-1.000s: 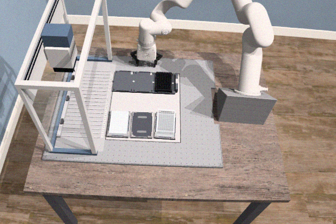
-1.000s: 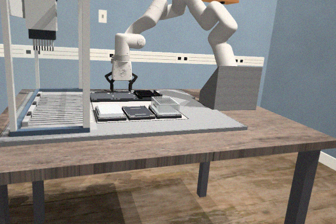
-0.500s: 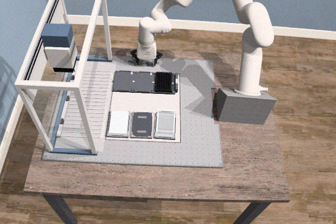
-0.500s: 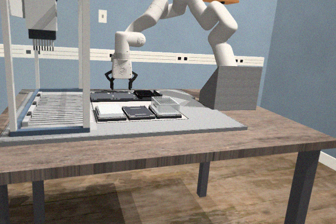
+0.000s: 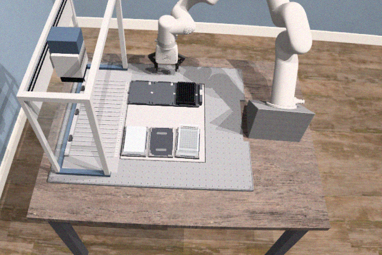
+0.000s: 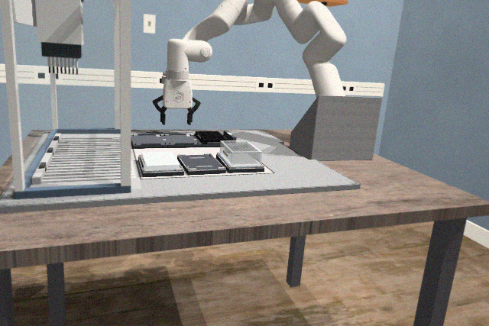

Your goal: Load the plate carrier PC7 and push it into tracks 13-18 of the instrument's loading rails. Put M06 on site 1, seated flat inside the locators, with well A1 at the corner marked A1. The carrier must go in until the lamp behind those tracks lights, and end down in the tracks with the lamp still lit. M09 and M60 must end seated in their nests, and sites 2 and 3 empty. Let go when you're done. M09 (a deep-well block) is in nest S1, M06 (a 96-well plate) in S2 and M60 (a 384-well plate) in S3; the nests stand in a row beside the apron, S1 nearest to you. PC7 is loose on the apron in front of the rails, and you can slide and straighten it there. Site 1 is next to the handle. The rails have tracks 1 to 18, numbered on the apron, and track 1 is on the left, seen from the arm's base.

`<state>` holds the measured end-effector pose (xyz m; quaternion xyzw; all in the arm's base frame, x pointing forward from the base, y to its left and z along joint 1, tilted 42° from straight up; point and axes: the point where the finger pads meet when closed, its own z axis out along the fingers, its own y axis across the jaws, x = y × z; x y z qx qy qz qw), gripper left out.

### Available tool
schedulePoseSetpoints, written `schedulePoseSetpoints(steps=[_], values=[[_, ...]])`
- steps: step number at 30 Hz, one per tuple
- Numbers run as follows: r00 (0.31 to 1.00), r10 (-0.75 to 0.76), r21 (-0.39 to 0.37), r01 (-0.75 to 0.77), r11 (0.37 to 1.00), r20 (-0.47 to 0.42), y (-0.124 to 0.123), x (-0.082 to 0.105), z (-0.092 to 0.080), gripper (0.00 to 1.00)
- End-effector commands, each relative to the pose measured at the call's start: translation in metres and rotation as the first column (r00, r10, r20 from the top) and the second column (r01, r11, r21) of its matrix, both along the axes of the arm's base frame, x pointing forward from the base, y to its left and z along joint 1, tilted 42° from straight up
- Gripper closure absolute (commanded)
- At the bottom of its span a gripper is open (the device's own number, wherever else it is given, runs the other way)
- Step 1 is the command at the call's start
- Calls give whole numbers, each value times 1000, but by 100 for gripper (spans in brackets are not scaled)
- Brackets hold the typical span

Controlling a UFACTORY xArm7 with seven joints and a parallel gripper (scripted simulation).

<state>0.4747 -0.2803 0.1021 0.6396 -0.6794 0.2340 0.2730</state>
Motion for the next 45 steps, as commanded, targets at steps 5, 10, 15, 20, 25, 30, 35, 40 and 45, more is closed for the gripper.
schedulePoseSetpoints(steps=[5,10,15,20,25,30,35,40,45], values=[[1000,3,0,-3,1000,3,9,3,10,0],[1000,3,0,-3,1000,3,15,3,16,0],[1000,3,0,-3,1000,3,18,3,20,0],[1000,3,0,-3,1000,3,24,4,26,0],[1000,3,0,-3,1000,3,29,5,32,0],[1000,3,0,-3,1000,3,35,5,38,0],[1000,3,0,-3,1000,3,38,6,42,0],[1000,3,0,-3,1000,3,44,6,48,0],[1000,3,0,-3,1000,3,49,7,54,0]])
